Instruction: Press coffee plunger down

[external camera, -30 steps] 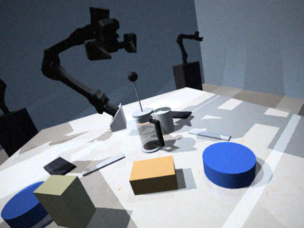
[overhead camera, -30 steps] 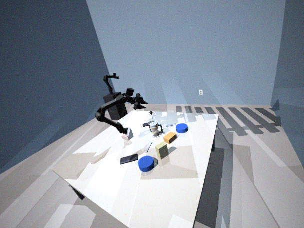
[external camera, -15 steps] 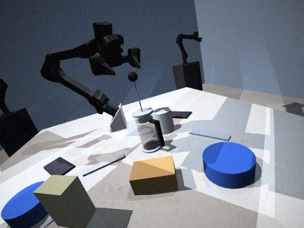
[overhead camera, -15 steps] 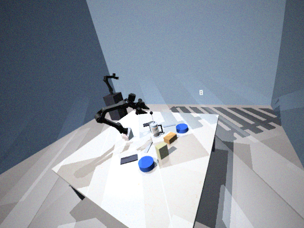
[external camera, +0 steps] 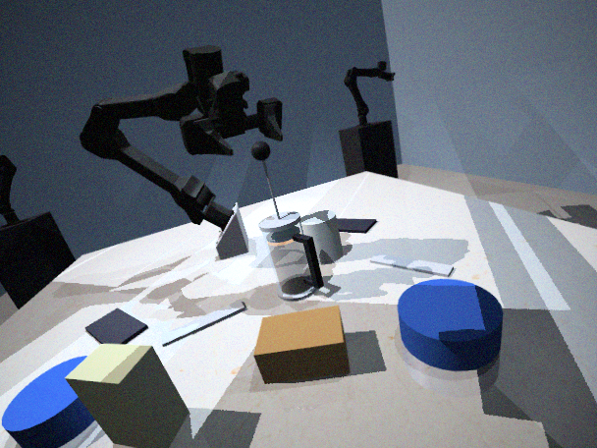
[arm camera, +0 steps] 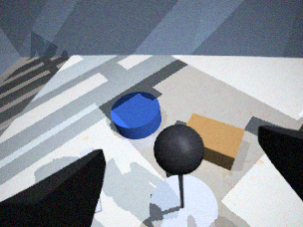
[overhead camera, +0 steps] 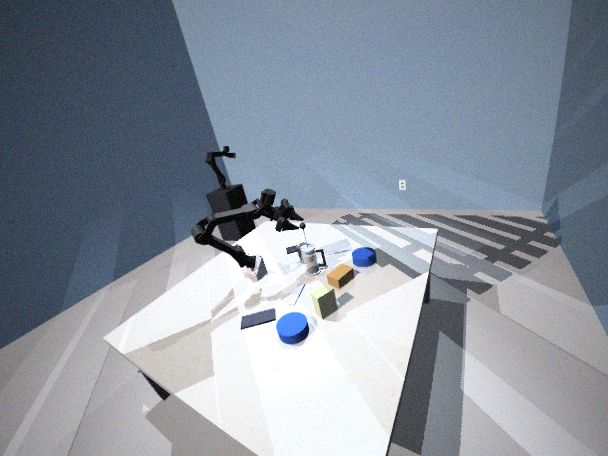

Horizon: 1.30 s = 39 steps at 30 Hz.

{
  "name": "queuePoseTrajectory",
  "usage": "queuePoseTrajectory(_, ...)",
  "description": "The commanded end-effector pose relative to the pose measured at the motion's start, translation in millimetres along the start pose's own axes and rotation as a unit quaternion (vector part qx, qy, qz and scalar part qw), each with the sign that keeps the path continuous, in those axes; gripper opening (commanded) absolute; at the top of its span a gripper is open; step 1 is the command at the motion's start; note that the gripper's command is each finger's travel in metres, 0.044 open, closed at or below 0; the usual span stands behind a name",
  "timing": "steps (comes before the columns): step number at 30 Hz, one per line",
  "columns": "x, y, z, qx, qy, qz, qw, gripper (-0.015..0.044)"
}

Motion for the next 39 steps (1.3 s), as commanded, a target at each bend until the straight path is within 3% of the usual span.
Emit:
queuePoseTrajectory(1,1,-2,7,0.002,0.001,-0.005,1.000,0.0440)
queuePoseTrajectory(6,0,-2,13,0.001,0.001,-0.005,1.000,0.0440)
queuePoseTrajectory(18,0,-2,13,0.001,0.001,-0.005,1.000,0.0125)
queuePoseTrajectory(39,1,-13,23,0.002,0.001,-0.005,1.000,0.0123)
Point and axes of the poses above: the point midway between the two fingers, 35 mm back from their tips, its own z axis out along the fingers, its own x axis across the jaws, y = z × x, the point moved 8 cm from there along -z, back along the fingers, and after that the axes turned 5 degrees about z, right-handed, at the moved point
